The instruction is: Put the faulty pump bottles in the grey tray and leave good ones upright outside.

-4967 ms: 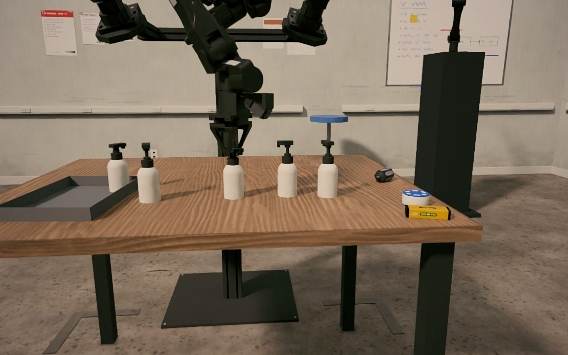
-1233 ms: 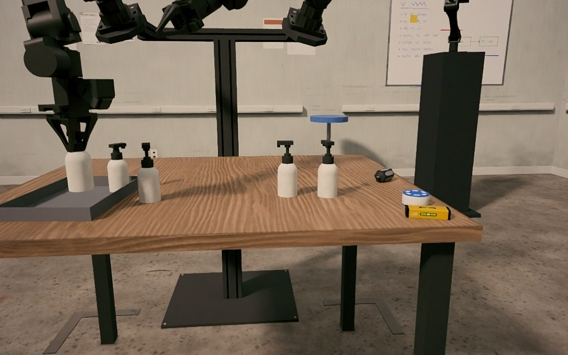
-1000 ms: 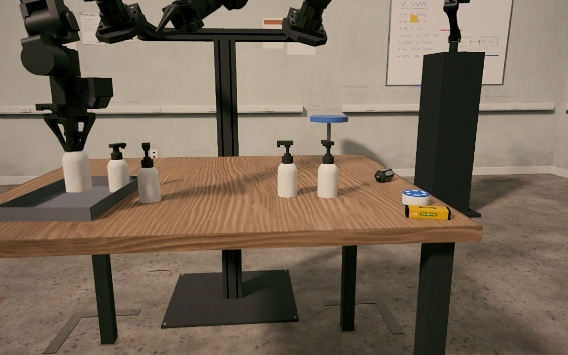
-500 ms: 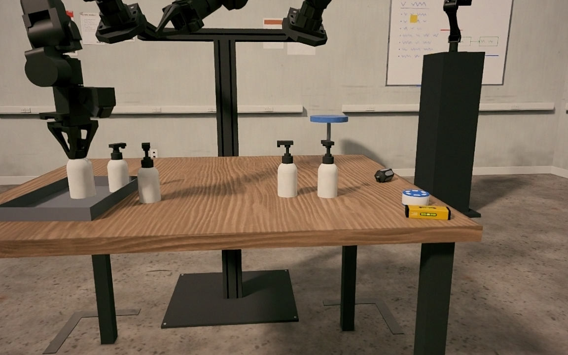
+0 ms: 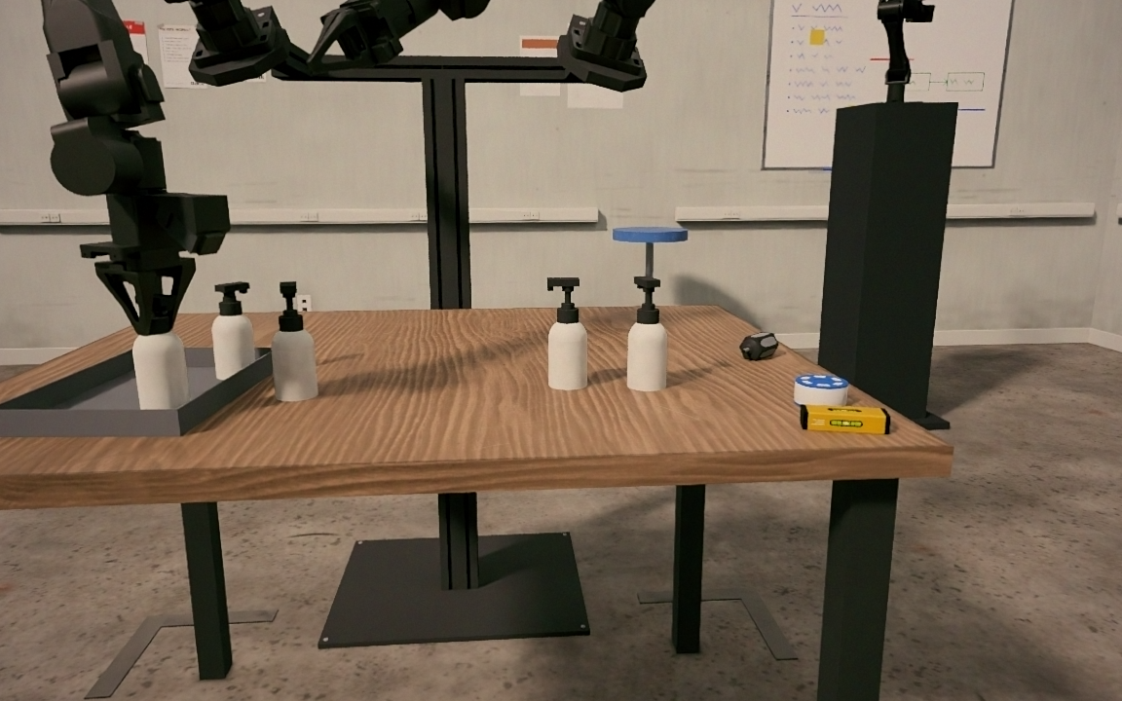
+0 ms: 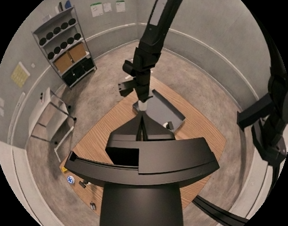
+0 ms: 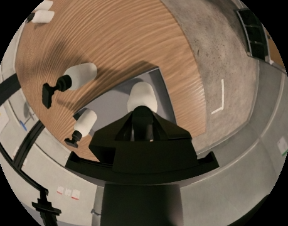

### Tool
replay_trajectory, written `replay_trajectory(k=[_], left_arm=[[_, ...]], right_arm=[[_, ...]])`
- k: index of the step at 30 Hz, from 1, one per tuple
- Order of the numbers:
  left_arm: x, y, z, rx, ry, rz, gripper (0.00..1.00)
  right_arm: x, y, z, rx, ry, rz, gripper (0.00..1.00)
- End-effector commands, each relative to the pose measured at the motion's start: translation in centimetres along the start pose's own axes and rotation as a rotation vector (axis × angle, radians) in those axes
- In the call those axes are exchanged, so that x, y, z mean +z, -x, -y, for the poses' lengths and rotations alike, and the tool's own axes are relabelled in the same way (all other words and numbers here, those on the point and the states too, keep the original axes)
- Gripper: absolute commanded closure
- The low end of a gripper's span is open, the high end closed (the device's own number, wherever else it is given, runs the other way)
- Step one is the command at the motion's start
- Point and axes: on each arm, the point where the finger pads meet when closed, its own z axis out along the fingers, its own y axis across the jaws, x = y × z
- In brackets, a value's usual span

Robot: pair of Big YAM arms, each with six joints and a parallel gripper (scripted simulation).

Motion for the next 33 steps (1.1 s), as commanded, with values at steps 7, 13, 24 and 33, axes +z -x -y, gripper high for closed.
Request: replay_trajectory(k=[7, 13, 24, 33], left_arm=[[0.2, 0.7, 0.1, 0.001, -0.001, 0.012, 1.00], [0.2, 0.7, 0.1, 0.001, -0.001, 0.012, 1.00], [0.2, 0.7, 0.1, 0.001, -0.001, 0.012, 1.00], [0.2, 0.7, 0.1, 0.001, -0.001, 0.012, 1.00]], right_arm=[[0.6, 0.6, 2.2, 0.009, -0.044, 0.024, 0.78], [1.7, 0.0, 1.2, 0.010, -0.023, 0.009, 0.78], [1.2, 0.4, 1.9, 0.010, -0.038, 0.020, 0.78], [0.9, 0.7, 1.4, 0.005, -0.029, 0.019, 0.33]])
